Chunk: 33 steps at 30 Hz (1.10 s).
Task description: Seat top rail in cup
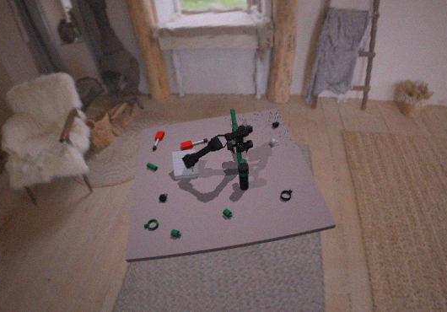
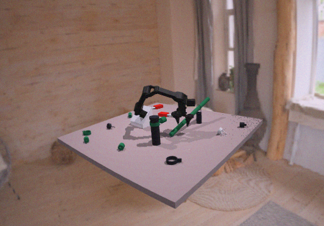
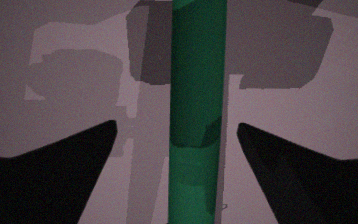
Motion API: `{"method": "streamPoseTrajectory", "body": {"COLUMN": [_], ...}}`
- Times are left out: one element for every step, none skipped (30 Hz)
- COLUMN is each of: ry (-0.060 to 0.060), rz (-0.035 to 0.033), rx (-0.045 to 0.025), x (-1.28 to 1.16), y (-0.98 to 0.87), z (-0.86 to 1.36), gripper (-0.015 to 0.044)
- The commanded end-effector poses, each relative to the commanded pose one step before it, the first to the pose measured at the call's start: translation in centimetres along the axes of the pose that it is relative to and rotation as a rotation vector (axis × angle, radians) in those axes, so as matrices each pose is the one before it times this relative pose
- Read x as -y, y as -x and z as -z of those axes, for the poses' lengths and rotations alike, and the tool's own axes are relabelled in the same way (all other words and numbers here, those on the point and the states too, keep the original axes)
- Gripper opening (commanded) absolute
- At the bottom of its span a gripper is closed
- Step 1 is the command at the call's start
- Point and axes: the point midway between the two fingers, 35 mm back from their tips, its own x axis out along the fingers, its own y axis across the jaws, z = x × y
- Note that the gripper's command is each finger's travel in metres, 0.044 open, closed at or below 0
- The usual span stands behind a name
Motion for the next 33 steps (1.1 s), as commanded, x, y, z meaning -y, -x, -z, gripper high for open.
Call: {"method": "streamPoseTrajectory", "body": {"ry": [0.0042,0.0,0.0,0.0,0.0,0.0,0.0,0.0,0.0,0.0,0.0,0.0,0.0,0.0,0.0,0.0,0.0,0.0,0.0,0.0,0.0,0.0,0.0,0.0,0.0,0.0,0.0,0.0,0.0,0.0,0.0,0.0,0.0], "rz": [0.00141,0.00001,0.00001,0.00002,0.00002,0.00002,0.00002,0.00003,0.00002,0.00001,0.0,-0.00001,0.0,0.0,0.0,0.0,0.0,0.0,0.0,0.0,0.0,0.0,0.0,0.0,0.0,0.0,0.0,0.0,0.0,0.0,0.0,0.0,0.0], "rx": [0.00551,0.00015,0.00016,0.00016,0.00017,0.00018,0.00018,0.00019,0.00016,0.0001,0.00003,-0.00001,0.0,0.0,0.0,0.0,0.0,0.0,0.0,0.0,0.0,0.0,0.0,0.0,0.0,0.0,0.0,0.0,0.0,0.0,0.0,0.0,0.0], "x": [0.14,0.009,0.009,0.01,0.011,0.012,0.013,0.013,0.011,0.007,0.002,-0.018,0.0,0.0,0.0,0.0,0.0,0.0,0.0,0.0,0.0,0.0,0.0,0.0,0.0,0.0,0.0,0.0,0.0,0.0,0.0,0.0,0.0], "y": [-0.876,-0.161,-0.161,-0.16,-0.16,-0.16,-0.16,-0.159,-0.127,-0.077,-0.026,-0.001,0.0,0.0,0.0,0.0,0.0,0.0,0.0,0.0,0.0,0.0,0.0,0.0,0.0,0.0,0.0,0.0,0.0,0.0,0.0,0.0,0.0], "z": [-0.074,-0.006,-0.006,-0.006,-0.007,-0.007,-0.007,-0.008,-0.006,-0.004,-0.001,0.011,0.0,0.0,0.0,0.0,0.0,0.0,0.0,0.0,0.0,0.0,0.0,0.0,0.0,0.0,0.0,0.0,0.0,0.0,0.0,0.0,0.0], "gripper": [0.044,0.044,0.044,0.044,0.044,0.044,0.044,0.044,0.044,0.044,0.044,0.0414,0.0387,0.0361,0.0335,0.0309,0.0282,0.0256,0.023,0.0223,0.0217,0.021,0.0203,0.0197,0.019,0.0183,0.0177,0.017,0.0163,0.0157,0.015,0.0143,0.0137]}}
